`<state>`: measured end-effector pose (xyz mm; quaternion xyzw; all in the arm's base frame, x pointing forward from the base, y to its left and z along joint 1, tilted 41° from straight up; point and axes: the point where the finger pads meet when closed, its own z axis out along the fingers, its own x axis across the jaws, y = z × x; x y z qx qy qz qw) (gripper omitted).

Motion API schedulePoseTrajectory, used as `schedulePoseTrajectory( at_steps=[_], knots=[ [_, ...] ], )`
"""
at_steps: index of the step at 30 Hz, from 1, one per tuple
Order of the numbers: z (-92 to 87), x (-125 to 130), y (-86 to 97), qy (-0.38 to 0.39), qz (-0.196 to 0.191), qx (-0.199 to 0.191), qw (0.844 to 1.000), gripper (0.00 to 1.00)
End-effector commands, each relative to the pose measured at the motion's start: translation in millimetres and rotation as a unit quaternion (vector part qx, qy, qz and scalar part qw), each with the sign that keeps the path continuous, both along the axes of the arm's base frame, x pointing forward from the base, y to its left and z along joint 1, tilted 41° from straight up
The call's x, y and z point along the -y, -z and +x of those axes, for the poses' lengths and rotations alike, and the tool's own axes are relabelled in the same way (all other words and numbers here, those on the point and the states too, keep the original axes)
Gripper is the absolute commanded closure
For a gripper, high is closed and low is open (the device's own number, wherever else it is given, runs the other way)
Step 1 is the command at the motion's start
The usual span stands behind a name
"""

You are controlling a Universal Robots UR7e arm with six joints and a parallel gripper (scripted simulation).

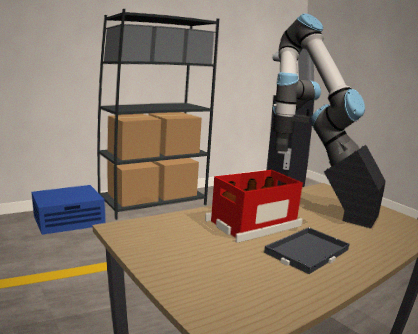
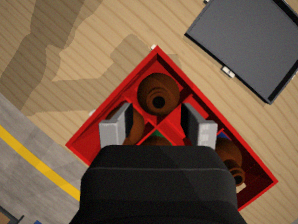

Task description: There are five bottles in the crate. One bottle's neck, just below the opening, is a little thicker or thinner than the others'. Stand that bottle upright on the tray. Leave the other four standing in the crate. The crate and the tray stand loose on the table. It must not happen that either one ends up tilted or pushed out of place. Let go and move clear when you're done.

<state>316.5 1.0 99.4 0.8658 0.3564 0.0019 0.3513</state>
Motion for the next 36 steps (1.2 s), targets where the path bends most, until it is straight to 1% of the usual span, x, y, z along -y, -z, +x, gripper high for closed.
schedulePoseTrajectory(
  at_steps=[1, 27, 36],
  knots=[
    [0.2, -0.1, -0.2, 0.0, 0.0, 0.0, 1.0, 0.0],
    [0.5, 0.4, 0.5, 0.0, 0.0, 0.0, 1.0, 0.0],
    [2.2, 3.6, 4.8, 0.0, 0.001, 0.0, 1.0, 0.0]
  ],
)
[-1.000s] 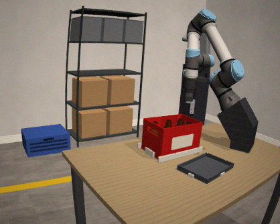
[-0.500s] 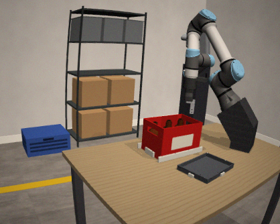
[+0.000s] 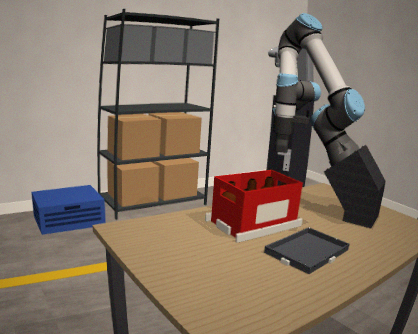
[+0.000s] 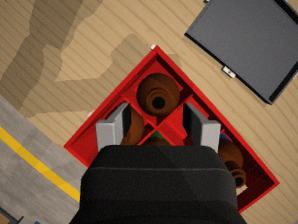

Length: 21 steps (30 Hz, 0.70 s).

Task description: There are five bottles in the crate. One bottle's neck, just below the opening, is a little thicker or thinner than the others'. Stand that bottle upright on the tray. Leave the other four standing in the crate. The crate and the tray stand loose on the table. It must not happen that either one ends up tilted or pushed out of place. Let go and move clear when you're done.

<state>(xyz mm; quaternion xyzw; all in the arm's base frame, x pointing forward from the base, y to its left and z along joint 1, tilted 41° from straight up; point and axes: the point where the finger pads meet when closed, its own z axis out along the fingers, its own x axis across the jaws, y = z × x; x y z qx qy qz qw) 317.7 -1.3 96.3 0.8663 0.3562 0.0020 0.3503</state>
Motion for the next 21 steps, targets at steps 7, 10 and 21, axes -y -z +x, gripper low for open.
schedulePoseTrajectory(
  at_steps=[7, 10, 21],
  knots=[
    [2.9, 5.0, 6.6, 0.0, 0.0, 0.0, 1.0, 0.0],
    [3.7, 6.4, 8.5, 0.0, 0.0, 0.0, 1.0, 0.0],
    [8.1, 14.7, 19.6, 0.0, 0.0, 0.0, 1.0, 0.0]
  ],
)
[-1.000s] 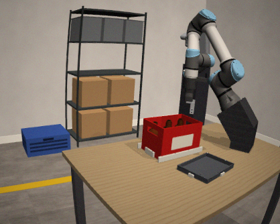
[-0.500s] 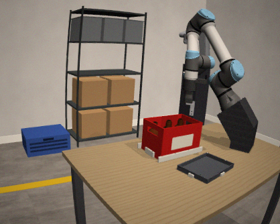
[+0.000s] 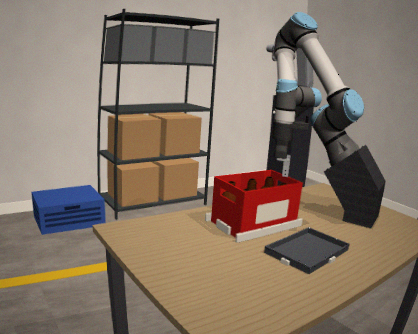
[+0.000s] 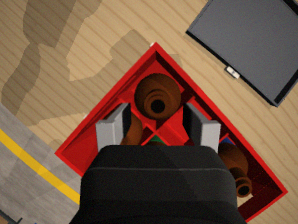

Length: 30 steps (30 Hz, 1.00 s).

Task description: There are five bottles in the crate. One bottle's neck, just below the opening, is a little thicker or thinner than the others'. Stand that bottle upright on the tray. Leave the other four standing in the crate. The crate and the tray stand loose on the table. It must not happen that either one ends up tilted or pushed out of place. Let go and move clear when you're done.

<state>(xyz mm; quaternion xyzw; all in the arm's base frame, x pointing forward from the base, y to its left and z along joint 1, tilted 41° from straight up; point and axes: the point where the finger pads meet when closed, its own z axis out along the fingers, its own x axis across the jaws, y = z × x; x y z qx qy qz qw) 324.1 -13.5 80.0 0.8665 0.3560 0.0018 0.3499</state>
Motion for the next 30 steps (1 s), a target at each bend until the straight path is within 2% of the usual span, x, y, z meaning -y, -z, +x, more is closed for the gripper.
schedulePoseTrajectory(
  at_steps=[1, 30],
  knots=[
    [2.1, 3.1, 4.2, 0.0, 0.0, 0.001, 1.0, 0.0],
    [5.8, 10.2, 13.6, 0.0, 0.0, 0.001, 1.0, 0.0]
  ],
)
